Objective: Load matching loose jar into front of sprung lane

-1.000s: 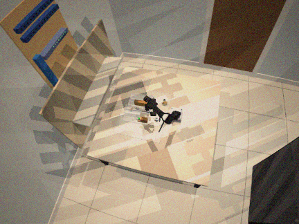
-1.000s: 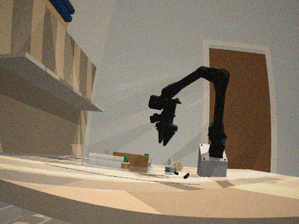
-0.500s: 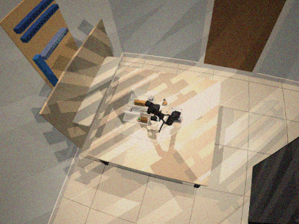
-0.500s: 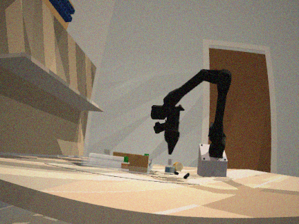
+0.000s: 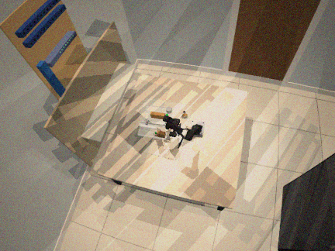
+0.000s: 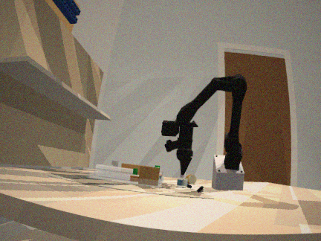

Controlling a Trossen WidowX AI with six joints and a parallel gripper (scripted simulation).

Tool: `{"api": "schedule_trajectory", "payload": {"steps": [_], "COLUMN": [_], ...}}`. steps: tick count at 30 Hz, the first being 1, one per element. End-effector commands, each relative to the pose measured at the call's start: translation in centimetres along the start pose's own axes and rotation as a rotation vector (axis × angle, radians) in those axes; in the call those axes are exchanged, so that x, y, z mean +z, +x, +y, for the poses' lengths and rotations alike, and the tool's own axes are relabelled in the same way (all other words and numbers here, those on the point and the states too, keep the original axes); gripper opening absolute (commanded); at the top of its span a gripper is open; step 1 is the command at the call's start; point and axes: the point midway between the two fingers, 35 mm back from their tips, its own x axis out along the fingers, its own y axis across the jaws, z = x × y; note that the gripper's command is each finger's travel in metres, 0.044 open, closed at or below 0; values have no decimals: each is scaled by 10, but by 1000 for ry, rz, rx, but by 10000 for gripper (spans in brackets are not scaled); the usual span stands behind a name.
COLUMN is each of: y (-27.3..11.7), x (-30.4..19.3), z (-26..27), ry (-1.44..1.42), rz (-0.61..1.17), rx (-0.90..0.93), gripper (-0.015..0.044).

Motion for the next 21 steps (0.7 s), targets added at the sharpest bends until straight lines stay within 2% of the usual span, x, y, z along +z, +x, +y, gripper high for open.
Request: {"api": "schedule_trajectory", "payload": {"steps": [1, 17, 21], "y": [7, 30, 30], "x": [-2, -2, -2], "z": [0, 1, 1], "ry": [9, 9, 9], "rz": [5, 5, 5], "rx": [7, 8, 8], "gripper": [440, 440, 335]}}
